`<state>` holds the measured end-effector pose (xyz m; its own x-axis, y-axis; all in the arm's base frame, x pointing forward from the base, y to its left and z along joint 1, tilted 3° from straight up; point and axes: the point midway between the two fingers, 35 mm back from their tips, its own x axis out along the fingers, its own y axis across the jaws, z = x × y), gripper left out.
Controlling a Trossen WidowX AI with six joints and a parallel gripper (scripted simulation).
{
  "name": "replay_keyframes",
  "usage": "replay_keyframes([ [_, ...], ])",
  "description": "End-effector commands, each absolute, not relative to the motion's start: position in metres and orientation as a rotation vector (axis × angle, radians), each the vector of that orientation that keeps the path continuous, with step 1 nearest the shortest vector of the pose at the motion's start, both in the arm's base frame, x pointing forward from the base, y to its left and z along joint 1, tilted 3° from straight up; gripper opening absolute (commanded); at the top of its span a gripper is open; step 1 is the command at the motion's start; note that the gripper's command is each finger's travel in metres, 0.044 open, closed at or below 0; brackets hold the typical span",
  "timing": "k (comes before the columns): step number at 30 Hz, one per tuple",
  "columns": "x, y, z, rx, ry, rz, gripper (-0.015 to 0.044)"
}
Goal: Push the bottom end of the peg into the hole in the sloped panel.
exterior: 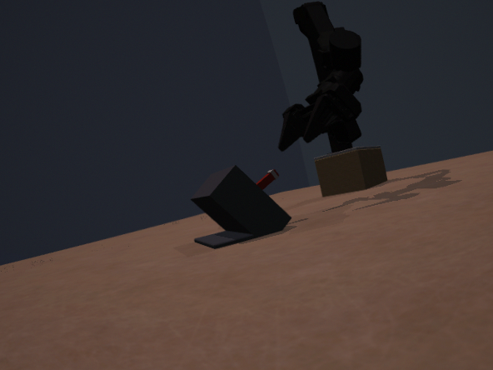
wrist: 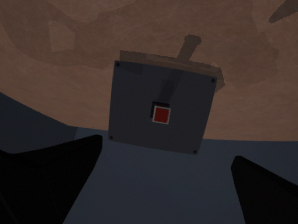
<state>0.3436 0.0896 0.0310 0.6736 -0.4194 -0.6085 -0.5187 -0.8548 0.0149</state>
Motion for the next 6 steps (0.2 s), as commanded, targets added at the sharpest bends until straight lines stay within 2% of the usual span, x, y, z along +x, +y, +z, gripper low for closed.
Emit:
replay_keyframes([
  [1,0.3391,0.0922,0.0362,-2.724,0.772,0.924,0.044],
  [6,0.334,0.0954,0.0403,-2.724,0.772,0.924,0.044],
])
